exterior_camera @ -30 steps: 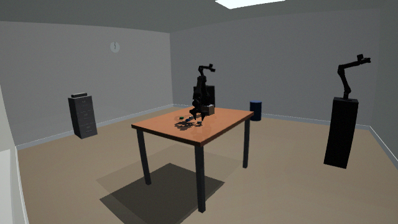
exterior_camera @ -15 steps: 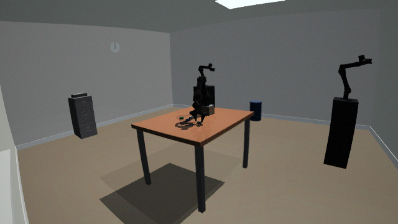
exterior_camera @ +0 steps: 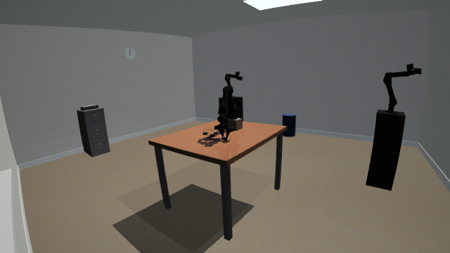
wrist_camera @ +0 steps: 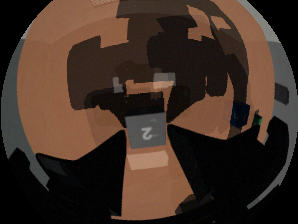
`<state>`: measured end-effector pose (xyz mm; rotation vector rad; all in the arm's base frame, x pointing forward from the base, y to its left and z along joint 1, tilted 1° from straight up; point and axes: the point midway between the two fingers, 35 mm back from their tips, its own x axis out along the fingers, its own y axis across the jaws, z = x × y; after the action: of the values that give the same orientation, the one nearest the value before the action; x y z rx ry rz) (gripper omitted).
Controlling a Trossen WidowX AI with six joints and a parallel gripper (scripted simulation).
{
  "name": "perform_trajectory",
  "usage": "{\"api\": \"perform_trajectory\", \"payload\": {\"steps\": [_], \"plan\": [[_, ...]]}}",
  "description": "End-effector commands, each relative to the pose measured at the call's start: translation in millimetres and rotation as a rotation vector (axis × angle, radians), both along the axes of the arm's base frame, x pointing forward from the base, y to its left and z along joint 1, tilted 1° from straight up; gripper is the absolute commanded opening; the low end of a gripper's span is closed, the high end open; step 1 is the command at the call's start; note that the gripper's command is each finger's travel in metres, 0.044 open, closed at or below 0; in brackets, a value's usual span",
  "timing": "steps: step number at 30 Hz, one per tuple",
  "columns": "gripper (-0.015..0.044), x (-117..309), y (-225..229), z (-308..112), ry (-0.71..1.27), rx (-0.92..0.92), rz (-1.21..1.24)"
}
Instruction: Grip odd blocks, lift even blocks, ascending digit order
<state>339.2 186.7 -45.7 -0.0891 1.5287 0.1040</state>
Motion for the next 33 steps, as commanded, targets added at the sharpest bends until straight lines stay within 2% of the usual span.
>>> {"api": "perform_trajectory", "payload": {"steps": [1, 23, 33], "plan": [[0.0120, 0.1, -0.2, -0.5, -0.001, -0.001, -0.004], [0.0120, 0.1, -0.2, -0.3, -0.001, -0.001, -0.004], [0.0120, -0.4, -0.3, 14.3, -0.001, 0.000, -0.004]]}}
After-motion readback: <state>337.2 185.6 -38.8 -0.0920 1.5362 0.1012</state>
